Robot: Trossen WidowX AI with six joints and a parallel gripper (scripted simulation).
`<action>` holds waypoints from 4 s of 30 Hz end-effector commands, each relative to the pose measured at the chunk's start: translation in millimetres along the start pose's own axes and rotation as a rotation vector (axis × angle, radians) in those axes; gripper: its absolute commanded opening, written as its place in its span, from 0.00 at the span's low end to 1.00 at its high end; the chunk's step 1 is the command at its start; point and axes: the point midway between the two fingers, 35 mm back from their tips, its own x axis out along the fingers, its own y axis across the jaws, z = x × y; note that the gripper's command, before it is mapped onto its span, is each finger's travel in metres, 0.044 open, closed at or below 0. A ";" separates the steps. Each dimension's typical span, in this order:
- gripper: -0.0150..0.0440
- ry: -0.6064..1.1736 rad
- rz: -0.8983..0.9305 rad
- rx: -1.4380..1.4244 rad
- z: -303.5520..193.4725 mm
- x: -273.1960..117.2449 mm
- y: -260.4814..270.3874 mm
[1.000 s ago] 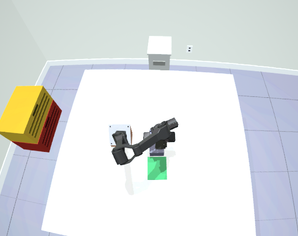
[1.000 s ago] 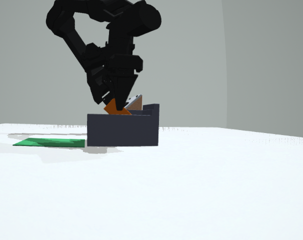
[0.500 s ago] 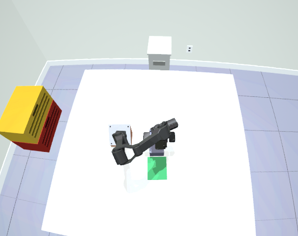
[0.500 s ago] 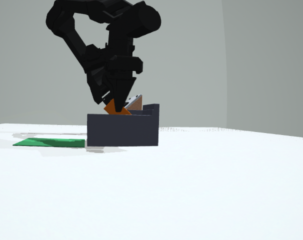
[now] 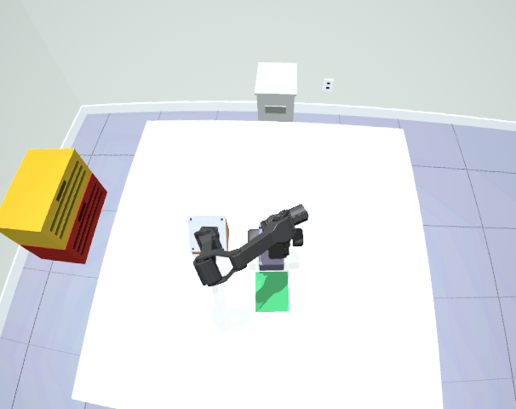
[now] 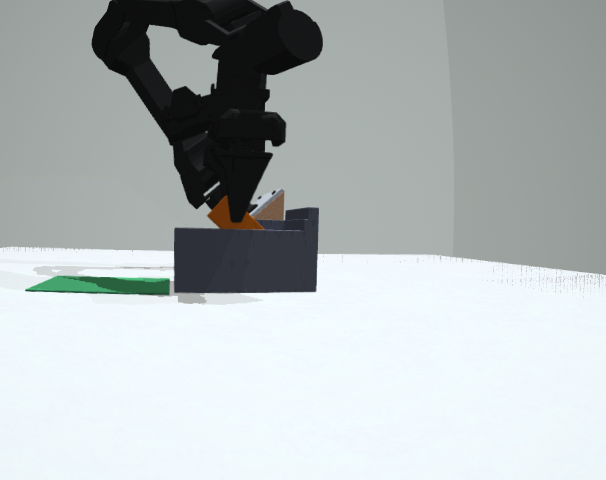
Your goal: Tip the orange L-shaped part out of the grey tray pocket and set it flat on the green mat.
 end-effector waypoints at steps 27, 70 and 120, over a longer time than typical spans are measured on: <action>0.25 0.001 0.001 0.000 -0.4 -45.6 0.2; 0.25 0.000 0.000 -0.001 47.6 -81.7 -3.4; 0.25 -0.006 0.002 0.000 166.5 -48.3 -14.6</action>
